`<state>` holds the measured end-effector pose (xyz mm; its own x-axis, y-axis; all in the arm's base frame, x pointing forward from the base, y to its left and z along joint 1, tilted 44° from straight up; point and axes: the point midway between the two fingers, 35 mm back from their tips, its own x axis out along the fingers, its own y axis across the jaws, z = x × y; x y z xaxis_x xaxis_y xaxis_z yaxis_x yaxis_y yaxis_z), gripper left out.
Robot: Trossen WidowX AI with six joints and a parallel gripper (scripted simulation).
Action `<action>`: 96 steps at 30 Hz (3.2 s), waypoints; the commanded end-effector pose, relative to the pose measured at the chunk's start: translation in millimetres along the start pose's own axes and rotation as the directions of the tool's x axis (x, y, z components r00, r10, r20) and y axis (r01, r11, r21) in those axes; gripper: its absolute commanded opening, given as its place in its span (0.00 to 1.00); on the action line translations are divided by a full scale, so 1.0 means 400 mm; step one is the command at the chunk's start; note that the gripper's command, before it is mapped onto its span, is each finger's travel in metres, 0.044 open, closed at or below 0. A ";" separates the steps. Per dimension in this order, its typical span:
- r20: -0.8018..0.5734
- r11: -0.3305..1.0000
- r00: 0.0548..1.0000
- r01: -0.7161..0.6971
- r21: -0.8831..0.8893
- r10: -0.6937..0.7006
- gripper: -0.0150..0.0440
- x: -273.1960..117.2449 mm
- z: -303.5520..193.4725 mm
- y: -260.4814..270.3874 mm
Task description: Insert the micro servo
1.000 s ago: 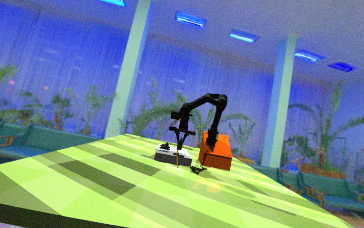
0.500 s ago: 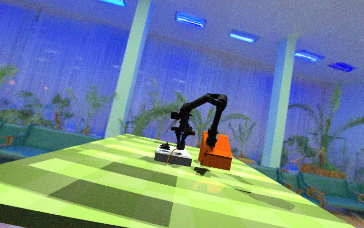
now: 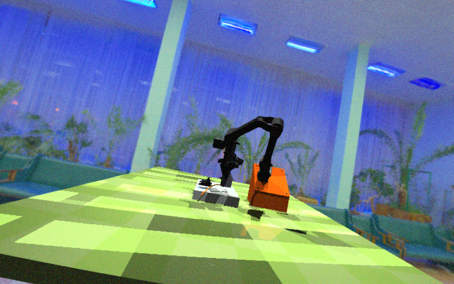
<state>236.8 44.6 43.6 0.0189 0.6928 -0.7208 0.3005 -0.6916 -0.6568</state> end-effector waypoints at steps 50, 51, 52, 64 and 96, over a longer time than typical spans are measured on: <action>-0.012 0.970 1.000 0.003 0.243 0.000 0.25 -0.001 -0.273 0.064; -0.012 0.970 1.000 0.003 0.243 0.000 0.25 0.002 -0.273 0.064; -0.012 0.970 1.000 0.003 0.243 0.000 0.25 0.005 -0.273 0.064; -0.012 0.970 1.000 0.003 0.243 -0.001 0.25 0.043 -0.274 0.062; -0.013 0.970 1.000 0.004 0.243 -0.001 0.25 0.090 -0.274 0.062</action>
<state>349.9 73.0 27.9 0.0288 0.6923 -0.7210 0.0667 -0.7210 -0.6897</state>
